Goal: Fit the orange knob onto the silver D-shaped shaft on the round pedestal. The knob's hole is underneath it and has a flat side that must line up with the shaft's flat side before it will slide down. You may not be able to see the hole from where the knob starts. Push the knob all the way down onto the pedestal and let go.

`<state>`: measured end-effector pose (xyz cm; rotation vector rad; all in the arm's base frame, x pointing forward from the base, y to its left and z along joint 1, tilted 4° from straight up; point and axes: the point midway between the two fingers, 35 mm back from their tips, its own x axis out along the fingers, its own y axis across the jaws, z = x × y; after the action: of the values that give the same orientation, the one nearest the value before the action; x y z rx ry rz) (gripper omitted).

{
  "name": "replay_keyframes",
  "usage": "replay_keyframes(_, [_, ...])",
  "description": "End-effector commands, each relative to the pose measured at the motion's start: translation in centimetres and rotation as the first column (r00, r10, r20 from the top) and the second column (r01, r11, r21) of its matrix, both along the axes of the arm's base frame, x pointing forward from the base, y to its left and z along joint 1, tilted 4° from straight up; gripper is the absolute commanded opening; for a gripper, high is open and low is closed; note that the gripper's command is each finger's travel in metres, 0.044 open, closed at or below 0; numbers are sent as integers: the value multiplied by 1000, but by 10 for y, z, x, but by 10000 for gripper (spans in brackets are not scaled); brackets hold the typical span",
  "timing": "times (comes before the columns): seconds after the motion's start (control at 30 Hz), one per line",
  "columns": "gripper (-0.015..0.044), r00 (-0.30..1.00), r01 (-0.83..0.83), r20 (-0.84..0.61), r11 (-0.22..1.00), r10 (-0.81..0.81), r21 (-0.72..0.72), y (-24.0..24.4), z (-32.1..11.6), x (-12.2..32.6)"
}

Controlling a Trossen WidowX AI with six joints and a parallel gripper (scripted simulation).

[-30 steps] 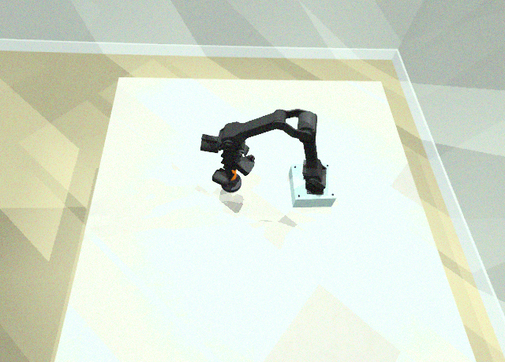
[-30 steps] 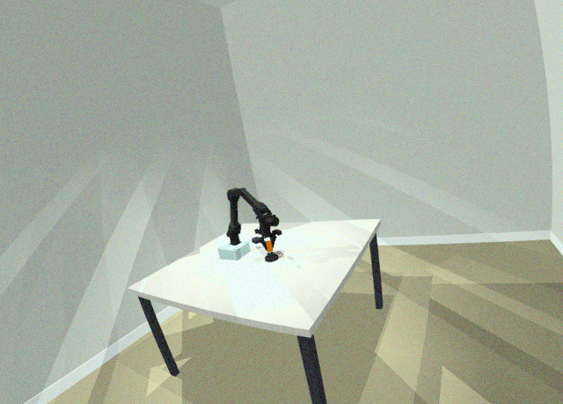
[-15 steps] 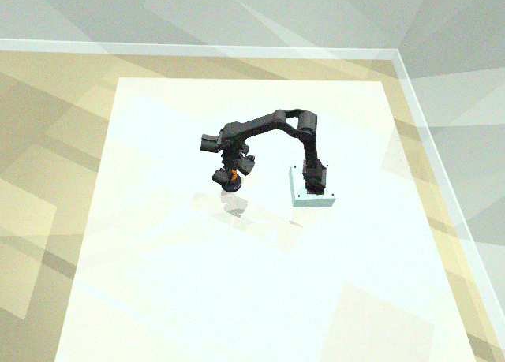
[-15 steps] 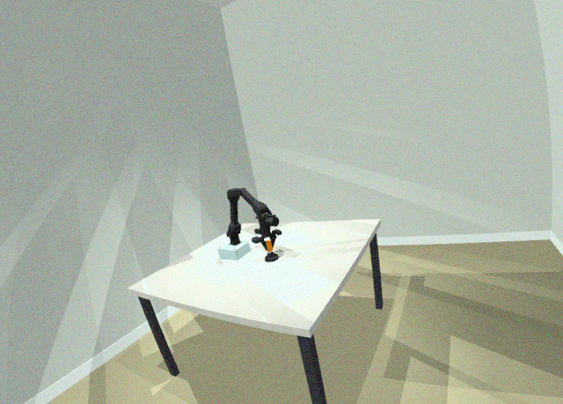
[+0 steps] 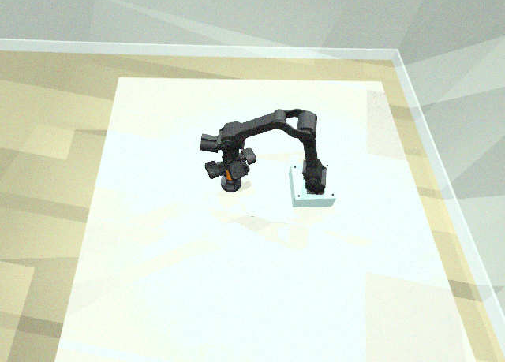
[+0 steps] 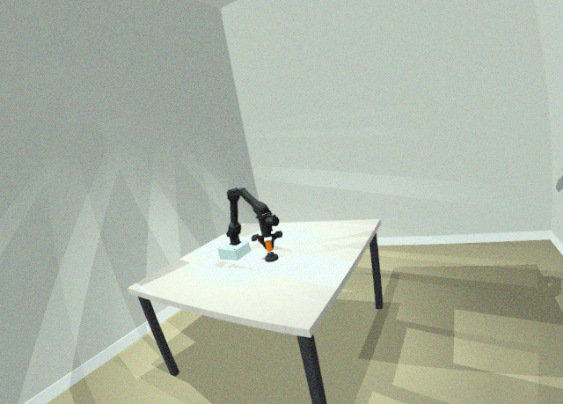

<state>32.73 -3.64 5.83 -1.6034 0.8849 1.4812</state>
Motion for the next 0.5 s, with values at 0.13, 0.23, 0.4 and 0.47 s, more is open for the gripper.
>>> replay_keyframes(0.13, [0, 851, 526, -11, 849, -526, 47, 0, 0, 1])
replay_keyframes(0.23, [0, 723, 690, -24, 721, -690, 61, 0, 0, 1])
replay_keyframes(0.4, [0, 458, 888, -50, 453, -888, 77, 0, 0, -1])
replay_keyframes(0.47, [0, 379, 924, -58, 375, -923, 79, 0, 0, -2])
